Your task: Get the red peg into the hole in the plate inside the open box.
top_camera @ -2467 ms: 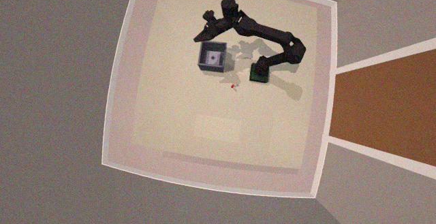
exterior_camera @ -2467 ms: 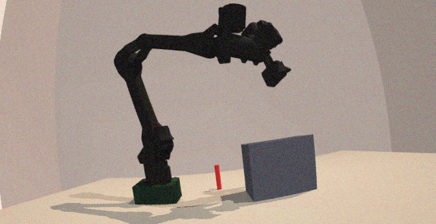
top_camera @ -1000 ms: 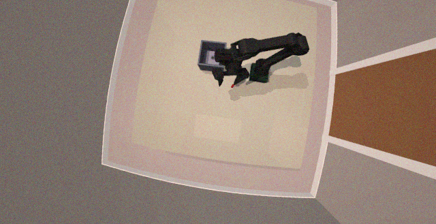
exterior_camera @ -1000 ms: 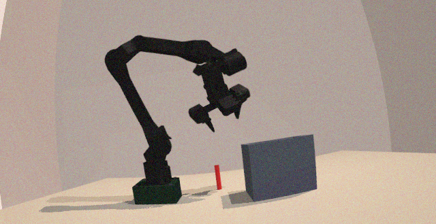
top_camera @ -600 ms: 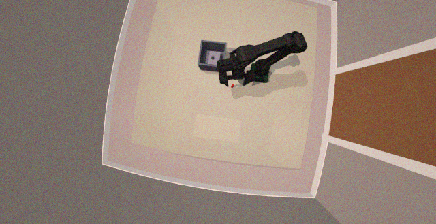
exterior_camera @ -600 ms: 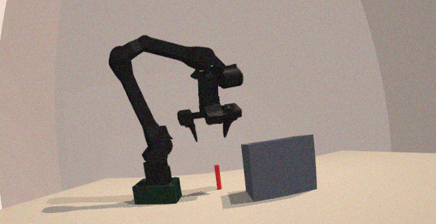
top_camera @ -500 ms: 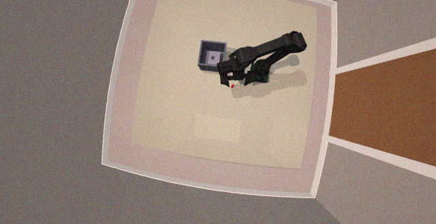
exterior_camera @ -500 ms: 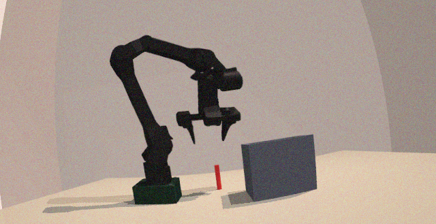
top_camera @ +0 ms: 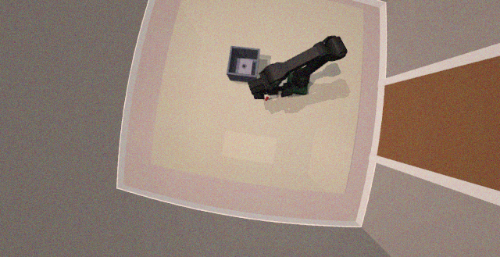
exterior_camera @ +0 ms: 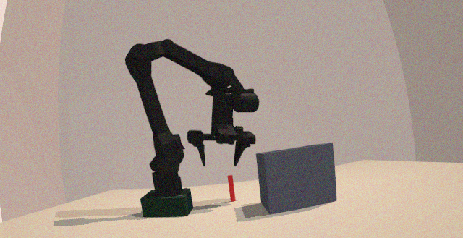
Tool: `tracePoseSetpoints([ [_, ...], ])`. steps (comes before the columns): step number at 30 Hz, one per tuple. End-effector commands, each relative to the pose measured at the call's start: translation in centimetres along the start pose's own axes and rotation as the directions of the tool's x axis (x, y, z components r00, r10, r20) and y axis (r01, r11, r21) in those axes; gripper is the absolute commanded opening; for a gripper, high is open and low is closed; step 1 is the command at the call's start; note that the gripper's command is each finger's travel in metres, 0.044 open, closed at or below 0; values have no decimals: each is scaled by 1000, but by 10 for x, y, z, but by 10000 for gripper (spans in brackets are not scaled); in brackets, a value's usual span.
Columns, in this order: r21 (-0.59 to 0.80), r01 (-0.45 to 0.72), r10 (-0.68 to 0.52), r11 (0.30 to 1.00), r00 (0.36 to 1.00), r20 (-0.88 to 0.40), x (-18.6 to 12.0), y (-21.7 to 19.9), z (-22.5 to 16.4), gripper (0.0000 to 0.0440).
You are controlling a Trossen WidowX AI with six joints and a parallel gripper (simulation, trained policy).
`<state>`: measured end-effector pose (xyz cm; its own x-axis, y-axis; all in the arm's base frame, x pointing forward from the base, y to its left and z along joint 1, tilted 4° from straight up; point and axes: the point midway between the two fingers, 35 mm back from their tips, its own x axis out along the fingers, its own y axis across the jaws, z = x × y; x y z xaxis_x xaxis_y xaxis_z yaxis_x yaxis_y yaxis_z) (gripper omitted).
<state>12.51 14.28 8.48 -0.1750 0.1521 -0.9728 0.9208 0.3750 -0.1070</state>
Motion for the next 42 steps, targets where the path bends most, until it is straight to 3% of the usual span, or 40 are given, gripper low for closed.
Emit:
tracePoseSetpoints([
  [1,4,15,-15,1000,999,37,14,2,6,439],
  [12,8,8,-9,1000,997,78,44,9,16,416],
  [19,23,-5,3,1000,996,92,62,13,20,377],
  [23,21,-15,13,1000,996,89,70,18,20,296],
  [34,-29,-24,26,999,997,77,84,30,17,16],
  [35,-34,-25,27,999,997,74,85,31,16,0],
  [42,-23,-72,73,997,997,40,74,40,9,0],
])
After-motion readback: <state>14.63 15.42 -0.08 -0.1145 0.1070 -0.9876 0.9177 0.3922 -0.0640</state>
